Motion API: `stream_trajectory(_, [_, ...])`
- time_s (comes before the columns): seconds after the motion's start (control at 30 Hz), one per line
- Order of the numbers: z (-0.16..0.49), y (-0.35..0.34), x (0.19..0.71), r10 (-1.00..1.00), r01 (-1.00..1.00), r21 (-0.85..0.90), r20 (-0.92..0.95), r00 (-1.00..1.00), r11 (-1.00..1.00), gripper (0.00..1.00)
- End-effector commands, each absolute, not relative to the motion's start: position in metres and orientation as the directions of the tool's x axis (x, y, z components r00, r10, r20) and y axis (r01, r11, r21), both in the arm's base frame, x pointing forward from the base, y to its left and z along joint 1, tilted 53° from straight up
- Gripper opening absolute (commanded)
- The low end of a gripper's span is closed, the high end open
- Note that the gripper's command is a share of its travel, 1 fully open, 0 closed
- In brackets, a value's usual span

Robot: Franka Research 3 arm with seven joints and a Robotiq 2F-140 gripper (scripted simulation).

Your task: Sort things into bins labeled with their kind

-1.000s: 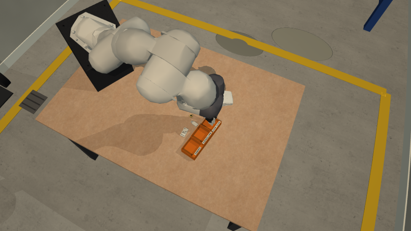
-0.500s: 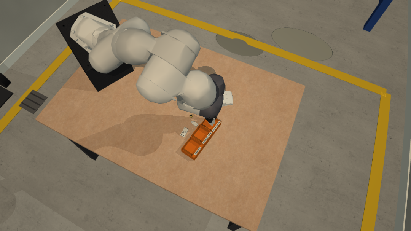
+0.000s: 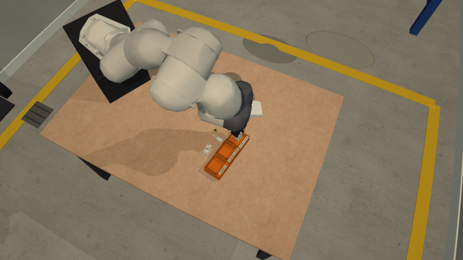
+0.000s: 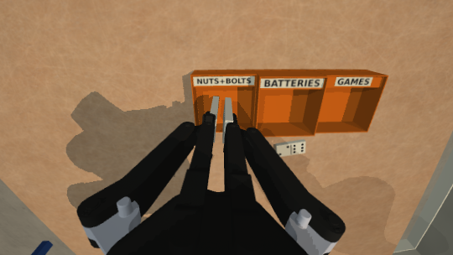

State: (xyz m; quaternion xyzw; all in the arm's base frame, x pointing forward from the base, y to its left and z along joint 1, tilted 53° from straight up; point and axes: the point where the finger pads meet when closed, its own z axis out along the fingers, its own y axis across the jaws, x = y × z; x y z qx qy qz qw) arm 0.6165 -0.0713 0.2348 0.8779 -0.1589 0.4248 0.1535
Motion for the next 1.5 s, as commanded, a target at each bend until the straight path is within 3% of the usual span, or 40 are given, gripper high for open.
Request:
stream_trajectory(0.0, [0.237,-0.067,0.614,-0.139,-0.399,0.142,0.791,0.596,-0.906,0.05])
stream_trajectory(0.5, [0.259,-0.052,0.588,-0.139,-0.399,0.142,0.791,0.596,-0.906,0.05])
stream_trajectory(1.47, [0.259,-0.052,0.588,-0.139,-0.399,0.142,0.791,0.596,-0.906,0.05])
